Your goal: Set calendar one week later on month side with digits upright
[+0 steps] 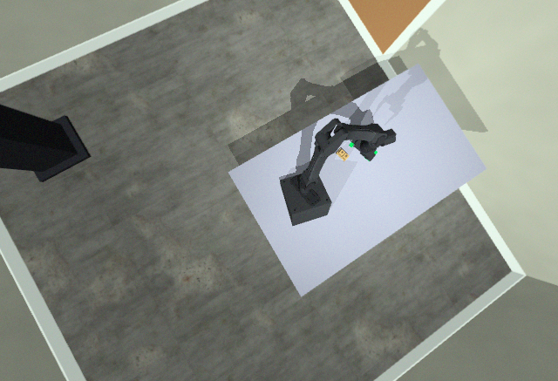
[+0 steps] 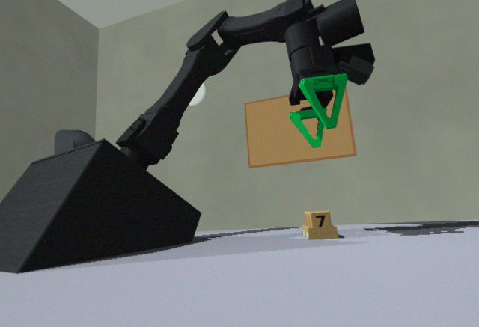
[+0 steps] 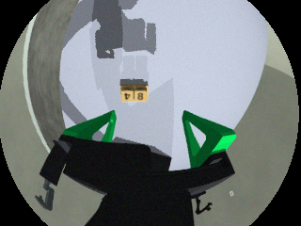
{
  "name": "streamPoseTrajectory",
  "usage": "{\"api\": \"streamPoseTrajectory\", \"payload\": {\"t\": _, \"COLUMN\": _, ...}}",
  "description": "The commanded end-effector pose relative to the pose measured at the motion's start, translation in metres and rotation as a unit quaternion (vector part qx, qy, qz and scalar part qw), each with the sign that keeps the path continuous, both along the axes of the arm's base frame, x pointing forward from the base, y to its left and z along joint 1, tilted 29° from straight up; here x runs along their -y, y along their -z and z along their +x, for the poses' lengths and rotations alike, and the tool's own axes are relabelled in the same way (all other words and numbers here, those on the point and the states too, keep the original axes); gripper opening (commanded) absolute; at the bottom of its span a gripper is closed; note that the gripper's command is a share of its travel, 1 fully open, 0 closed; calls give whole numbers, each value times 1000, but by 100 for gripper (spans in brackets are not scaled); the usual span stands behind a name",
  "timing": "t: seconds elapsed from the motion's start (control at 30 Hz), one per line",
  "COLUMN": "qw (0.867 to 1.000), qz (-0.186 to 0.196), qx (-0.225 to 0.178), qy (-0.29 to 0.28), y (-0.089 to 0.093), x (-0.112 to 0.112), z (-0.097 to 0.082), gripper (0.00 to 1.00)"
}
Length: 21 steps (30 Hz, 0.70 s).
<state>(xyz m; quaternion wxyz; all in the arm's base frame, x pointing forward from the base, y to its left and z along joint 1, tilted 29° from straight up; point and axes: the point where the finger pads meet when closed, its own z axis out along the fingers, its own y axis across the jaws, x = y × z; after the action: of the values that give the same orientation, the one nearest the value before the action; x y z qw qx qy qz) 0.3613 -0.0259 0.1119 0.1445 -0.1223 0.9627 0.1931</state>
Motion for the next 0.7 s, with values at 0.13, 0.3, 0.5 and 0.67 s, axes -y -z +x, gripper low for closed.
{"api": "streamPoseTrajectory", "payload": {"t": 0.13, "qw": 999, "qz": 36, "qx": -40, "qy": 6, "y": -9, "x": 1, "z": -19, "gripper": 100}}
{"api": "streamPoseTrajectory", "payload": {"t": 0.3, "qw": 998, "qz": 37, "qx": -43, "qy": 6, "y": -8, "x": 0, "z": -20, "gripper": 100}}
{"api": "streamPoseTrajectory", "payload": {"t": 0.5, "qw": 998, "qz": 37, "qx": -44, "qy": 7, "y": -8, "x": 0, "z": -20, "gripper": 100}}
{"api": "streamPoseTrajectory", "payload": {"t": 0.67, "qw": 998, "qz": 37, "qx": -44, "qy": 7, "y": -8, "x": 0, "z": -20, "gripper": 100}}
